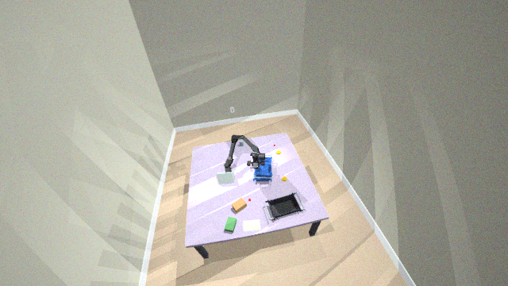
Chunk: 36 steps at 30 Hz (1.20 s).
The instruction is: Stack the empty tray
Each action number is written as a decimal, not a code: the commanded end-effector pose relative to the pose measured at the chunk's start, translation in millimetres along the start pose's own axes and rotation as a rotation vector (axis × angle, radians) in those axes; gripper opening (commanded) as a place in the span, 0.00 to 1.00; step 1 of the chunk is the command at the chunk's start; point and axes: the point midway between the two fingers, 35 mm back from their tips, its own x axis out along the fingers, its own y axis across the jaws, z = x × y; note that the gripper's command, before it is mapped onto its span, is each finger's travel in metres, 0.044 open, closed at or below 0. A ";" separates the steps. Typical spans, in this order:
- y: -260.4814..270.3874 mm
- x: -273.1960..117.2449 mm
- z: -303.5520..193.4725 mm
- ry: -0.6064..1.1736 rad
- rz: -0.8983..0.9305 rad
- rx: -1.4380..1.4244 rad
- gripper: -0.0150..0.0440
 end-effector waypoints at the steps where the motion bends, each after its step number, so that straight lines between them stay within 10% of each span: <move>1: -8.2 7.1 -0.9 0.003 -0.034 0.012 0.25; 10: -8.2 7.1 -0.9 0.003 -0.034 0.012 0.25; 36: -8.2 7.1 -0.9 0.003 -0.034 0.012 0.90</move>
